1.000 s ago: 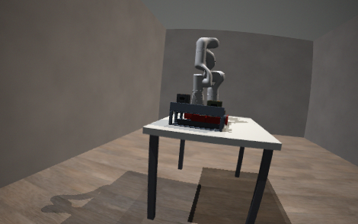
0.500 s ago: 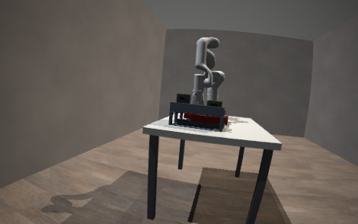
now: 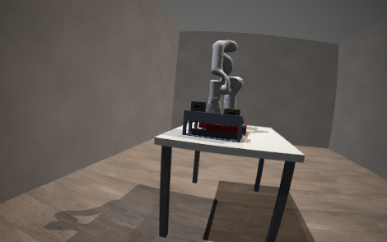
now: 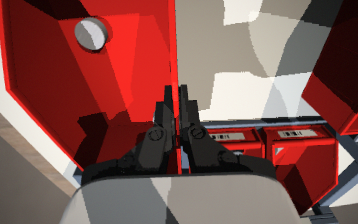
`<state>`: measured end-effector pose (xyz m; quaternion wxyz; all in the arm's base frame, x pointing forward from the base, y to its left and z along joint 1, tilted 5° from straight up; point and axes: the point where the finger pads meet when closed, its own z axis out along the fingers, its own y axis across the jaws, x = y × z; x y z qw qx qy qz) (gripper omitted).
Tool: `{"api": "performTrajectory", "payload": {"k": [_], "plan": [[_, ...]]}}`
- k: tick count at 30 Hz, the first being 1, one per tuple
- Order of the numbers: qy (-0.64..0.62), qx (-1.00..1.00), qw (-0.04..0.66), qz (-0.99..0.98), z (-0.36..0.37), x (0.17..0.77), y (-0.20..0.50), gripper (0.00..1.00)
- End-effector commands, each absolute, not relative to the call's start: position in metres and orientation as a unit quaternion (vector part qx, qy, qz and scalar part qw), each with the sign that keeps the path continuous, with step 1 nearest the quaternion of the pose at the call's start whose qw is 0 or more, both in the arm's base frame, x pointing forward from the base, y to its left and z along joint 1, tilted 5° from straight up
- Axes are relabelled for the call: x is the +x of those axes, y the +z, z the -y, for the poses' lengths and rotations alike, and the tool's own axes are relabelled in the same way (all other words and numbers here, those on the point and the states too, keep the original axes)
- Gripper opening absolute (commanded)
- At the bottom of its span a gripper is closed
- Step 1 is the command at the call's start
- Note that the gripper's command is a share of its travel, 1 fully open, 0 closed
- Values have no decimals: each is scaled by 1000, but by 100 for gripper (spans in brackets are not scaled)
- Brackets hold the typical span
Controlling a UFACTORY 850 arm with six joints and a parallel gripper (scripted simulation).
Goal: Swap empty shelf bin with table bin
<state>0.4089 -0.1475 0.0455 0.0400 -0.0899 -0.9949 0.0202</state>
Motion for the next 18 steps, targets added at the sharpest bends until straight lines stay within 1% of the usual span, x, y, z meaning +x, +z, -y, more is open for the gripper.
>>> {"api": "performTrajectory", "payload": {"k": [1,18], "plan": [[20,-90,39,995,148,410,46,0],[21,-90,39,995,149,416,46,0]]}}
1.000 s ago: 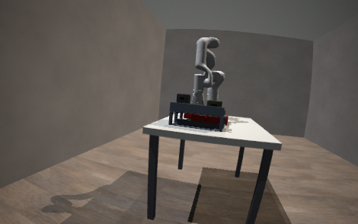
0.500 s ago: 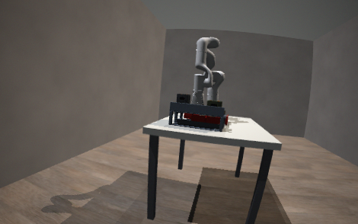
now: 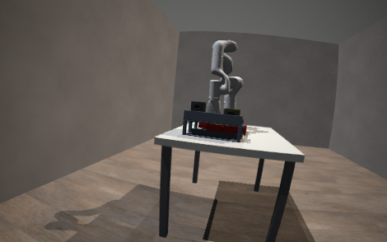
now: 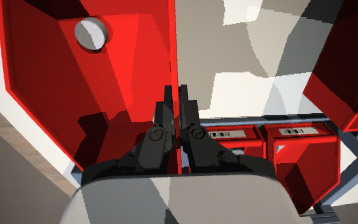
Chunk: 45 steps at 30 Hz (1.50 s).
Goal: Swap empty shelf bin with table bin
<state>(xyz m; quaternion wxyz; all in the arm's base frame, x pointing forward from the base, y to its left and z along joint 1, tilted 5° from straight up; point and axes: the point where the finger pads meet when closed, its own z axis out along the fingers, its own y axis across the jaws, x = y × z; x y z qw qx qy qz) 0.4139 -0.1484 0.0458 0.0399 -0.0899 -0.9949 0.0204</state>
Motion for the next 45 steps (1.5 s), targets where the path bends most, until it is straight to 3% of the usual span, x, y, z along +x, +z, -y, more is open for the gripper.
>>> {"api": "performTrajectory", "payload": {"k": [1,45], "plan": [[21,-90,39,995,149,417,46,0],[21,-90,39,995,156,458,49,0]]}}
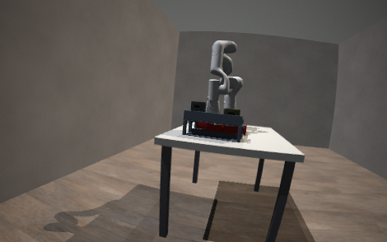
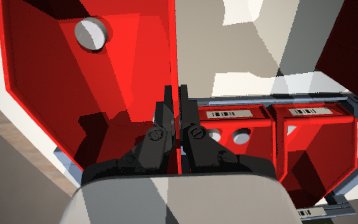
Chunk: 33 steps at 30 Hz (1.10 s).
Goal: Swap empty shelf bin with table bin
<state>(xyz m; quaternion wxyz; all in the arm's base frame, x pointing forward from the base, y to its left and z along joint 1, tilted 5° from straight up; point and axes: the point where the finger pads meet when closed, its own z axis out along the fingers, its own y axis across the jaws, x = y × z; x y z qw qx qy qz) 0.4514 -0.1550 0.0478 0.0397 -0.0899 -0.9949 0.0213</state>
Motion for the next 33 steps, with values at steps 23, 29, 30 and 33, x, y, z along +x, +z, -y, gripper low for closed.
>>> {"api": "performTrajectory", "payload": {"k": [23,29,30,33], "plan": [[22,-90,39,995,160,479,50,0],[22,-90,39,995,161,485,50,0],[22,-90,39,995,161,486,50,0],[22,-90,39,995,162,489,50,0]]}}
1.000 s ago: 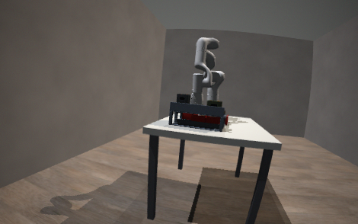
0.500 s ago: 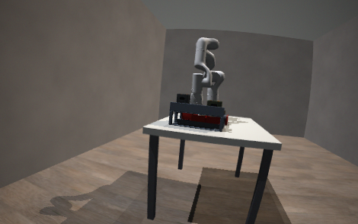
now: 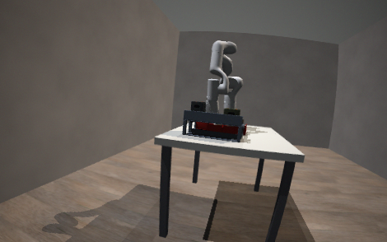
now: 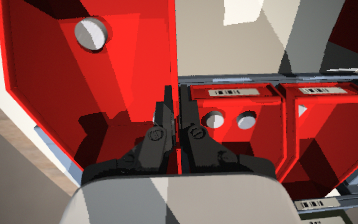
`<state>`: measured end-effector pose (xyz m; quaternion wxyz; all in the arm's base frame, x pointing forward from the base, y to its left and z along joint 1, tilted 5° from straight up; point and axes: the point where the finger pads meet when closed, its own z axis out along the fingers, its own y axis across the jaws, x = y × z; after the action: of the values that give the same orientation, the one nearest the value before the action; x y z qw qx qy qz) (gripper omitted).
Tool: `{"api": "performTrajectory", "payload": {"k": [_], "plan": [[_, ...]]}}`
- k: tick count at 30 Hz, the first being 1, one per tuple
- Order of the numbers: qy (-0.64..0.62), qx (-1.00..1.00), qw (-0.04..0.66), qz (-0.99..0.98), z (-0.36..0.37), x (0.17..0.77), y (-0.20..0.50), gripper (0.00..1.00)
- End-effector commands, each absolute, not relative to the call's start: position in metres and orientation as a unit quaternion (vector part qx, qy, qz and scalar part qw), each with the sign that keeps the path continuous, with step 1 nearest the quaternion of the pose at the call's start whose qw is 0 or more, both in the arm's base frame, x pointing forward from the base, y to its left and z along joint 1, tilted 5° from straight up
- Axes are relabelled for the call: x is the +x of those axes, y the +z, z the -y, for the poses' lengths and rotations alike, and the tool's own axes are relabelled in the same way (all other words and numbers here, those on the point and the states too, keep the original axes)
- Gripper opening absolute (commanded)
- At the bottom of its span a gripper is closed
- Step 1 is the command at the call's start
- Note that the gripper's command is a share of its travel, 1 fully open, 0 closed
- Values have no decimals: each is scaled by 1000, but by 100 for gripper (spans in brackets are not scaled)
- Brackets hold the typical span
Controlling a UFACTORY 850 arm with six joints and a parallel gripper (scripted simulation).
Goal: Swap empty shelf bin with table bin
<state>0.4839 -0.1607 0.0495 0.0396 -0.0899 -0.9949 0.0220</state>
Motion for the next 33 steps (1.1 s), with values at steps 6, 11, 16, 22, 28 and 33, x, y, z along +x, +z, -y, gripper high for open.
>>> {"api": "performTrajectory", "payload": {"k": [6,11,16,22,28,33], "plan": [[22,-90,39,995,162,492,51,0],[22,-90,39,995,163,495,51,0],[22,-90,39,995,163,497,51,0],[22,-90,39,995,164,499,51,0],[22,-90,39,995,164,501,51,0],[22,-90,39,995,164,502,51,0]]}}
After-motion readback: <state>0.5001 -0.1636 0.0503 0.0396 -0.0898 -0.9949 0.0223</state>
